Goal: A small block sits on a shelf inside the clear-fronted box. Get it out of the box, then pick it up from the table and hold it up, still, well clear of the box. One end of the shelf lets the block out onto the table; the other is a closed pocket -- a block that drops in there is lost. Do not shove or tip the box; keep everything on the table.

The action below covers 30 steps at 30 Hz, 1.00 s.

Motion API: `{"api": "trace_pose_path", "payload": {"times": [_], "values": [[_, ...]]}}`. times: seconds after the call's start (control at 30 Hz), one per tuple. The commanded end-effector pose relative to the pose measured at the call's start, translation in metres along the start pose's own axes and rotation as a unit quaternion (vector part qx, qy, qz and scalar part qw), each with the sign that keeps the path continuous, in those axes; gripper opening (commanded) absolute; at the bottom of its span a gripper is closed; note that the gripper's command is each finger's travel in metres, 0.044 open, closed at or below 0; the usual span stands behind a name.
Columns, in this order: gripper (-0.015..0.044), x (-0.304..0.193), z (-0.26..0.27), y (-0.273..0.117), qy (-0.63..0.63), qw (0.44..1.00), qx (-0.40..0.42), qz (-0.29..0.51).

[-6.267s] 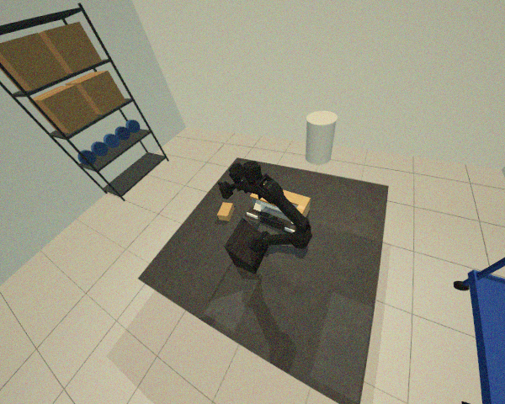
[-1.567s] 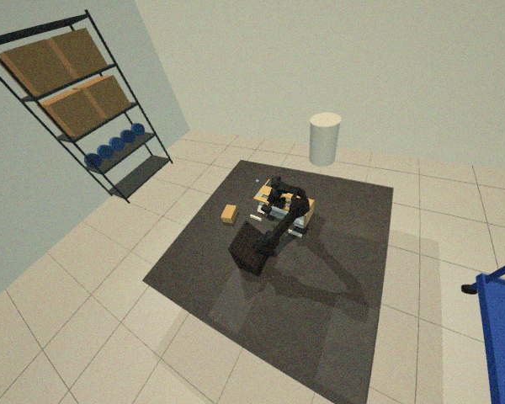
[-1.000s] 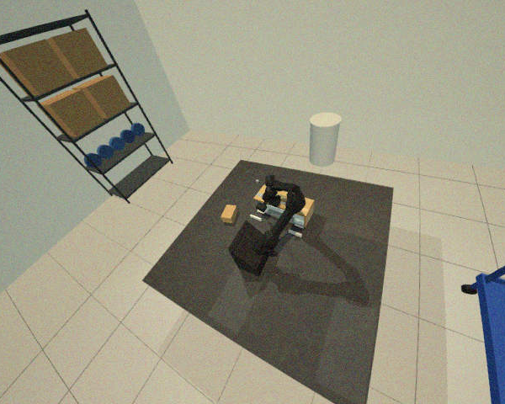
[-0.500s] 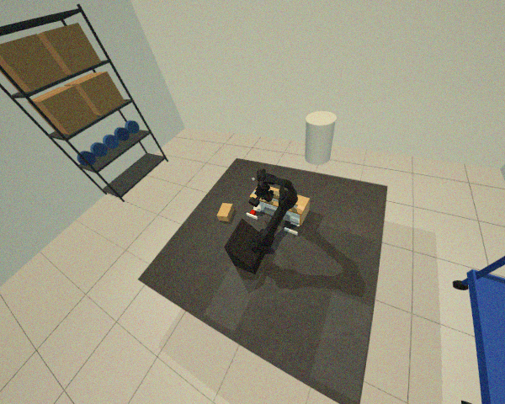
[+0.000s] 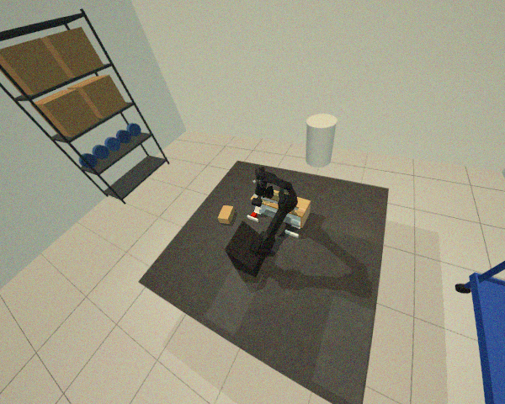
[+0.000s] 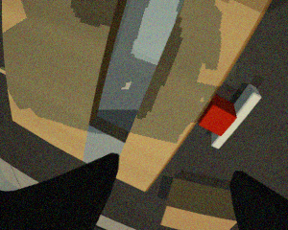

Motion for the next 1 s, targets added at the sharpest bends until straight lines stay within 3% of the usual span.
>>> {"api": "trace_pose_path", "payload": {"times": [0.0,0.27,0.63,0.97], "values": [[0.0285,-0.011,-0.004,0.003,-0.258,0.966,-0.004,-0.027],[0.0285,-0.024,-0.012,0.004,-0.63,0.773,-0.037,-0.067],[0.0285,-0.033,-0.015,0.005,-0.825,0.553,-0.076,-0.083],[0.0285,-0.04,-0.018,0.005,-0.938,0.315,-0.117,-0.082]]}}
Point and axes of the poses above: the point midway between the two fingers, 35 mm back from their tips, its own y axis out along the fingers, its own z axis across the jaws, x = y × z, the point moved 1 cm from there along -y, back along the fingers, and after that the axes turned 9 degrees about -y, right-handed, at the moved point
